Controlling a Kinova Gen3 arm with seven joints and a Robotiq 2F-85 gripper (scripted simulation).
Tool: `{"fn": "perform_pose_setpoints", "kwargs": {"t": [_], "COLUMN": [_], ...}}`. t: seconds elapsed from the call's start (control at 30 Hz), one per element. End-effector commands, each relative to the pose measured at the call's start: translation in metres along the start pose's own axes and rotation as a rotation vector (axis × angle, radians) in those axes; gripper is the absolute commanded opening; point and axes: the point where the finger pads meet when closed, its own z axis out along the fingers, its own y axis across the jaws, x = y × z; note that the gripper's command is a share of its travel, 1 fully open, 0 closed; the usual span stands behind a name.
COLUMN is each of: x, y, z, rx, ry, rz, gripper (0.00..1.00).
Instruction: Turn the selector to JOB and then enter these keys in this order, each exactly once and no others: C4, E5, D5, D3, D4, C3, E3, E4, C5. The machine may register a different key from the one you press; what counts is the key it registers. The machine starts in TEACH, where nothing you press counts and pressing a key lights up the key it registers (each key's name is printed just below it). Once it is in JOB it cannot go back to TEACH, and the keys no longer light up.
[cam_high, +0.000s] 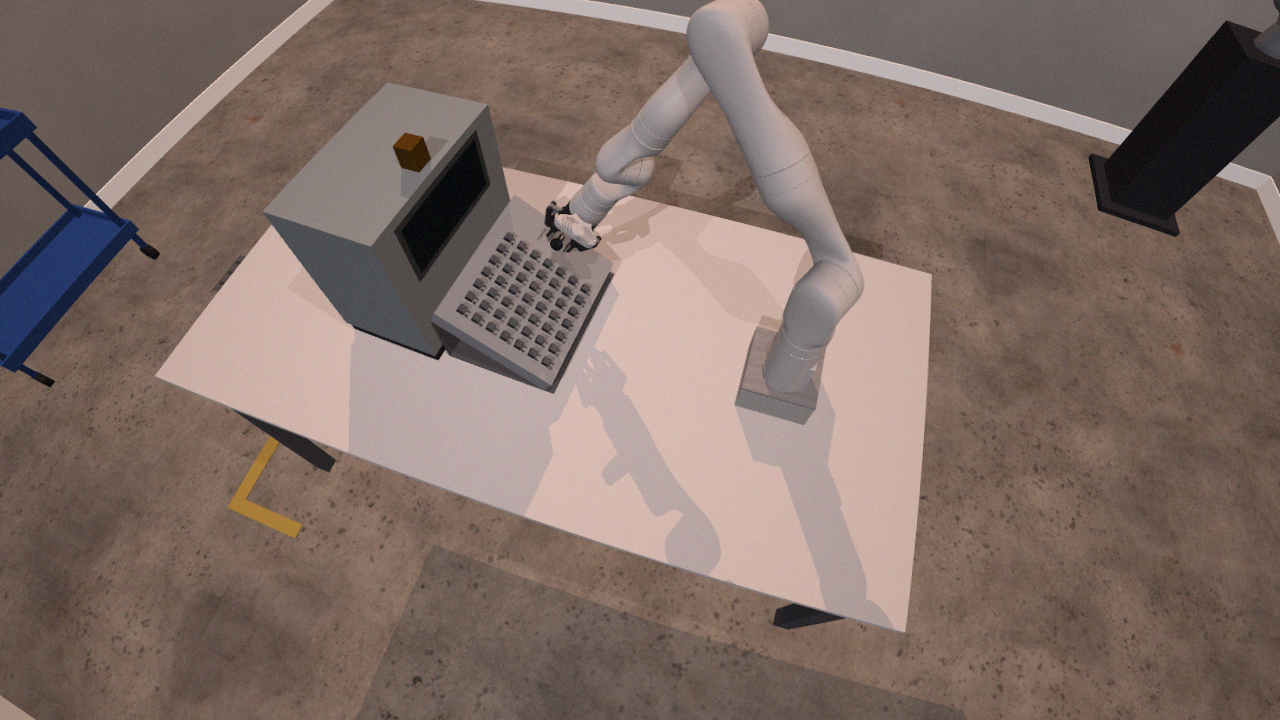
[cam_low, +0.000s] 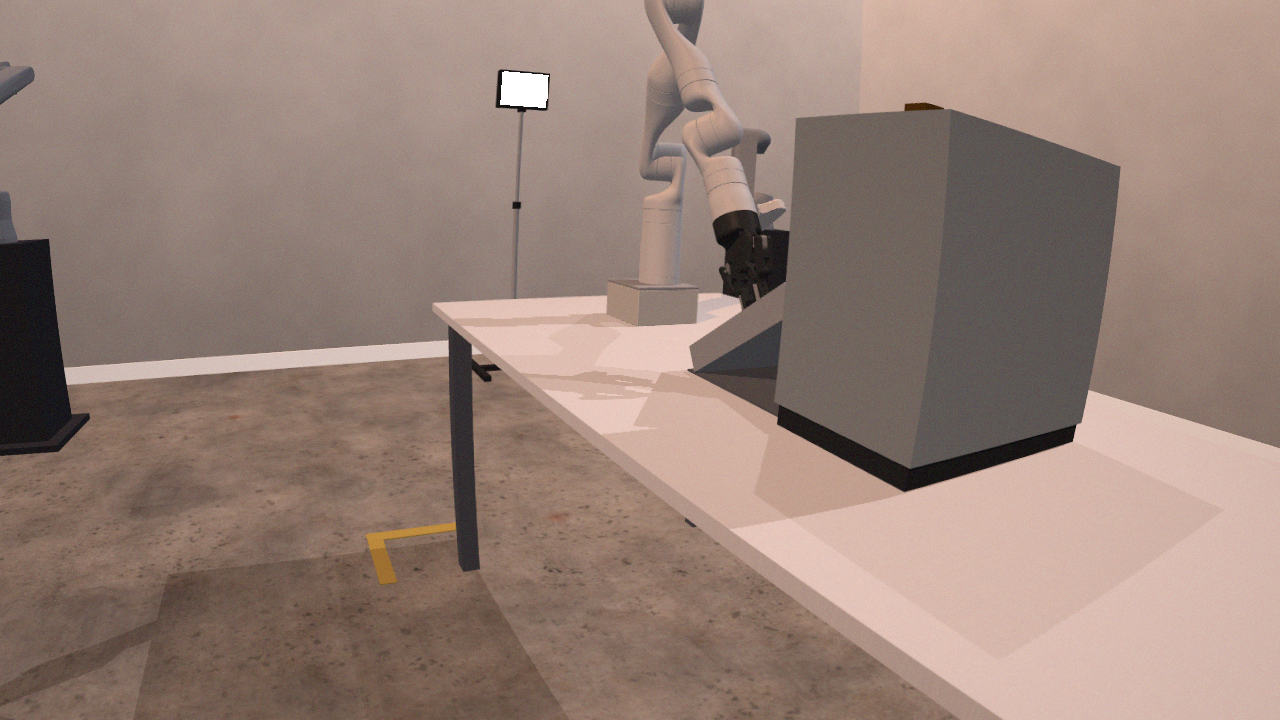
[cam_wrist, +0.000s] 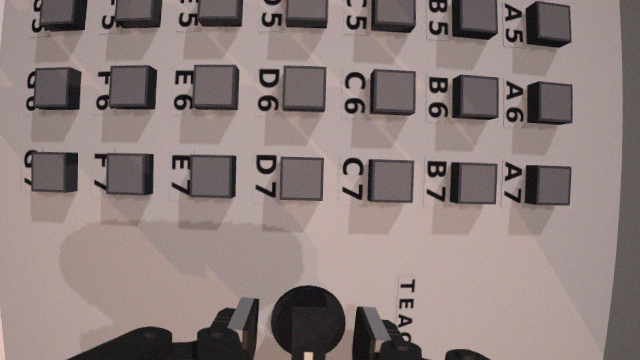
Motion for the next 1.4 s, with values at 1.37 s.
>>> {"fn": "perform_pose_setpoints", "kwargs": {"t": [1.37], "x": [0.0], "y": [0.001], "z": [-0.014], "rx": [-0.002], "ry": [-0.001], "rz": [0.0], "gripper": [0.6]}}
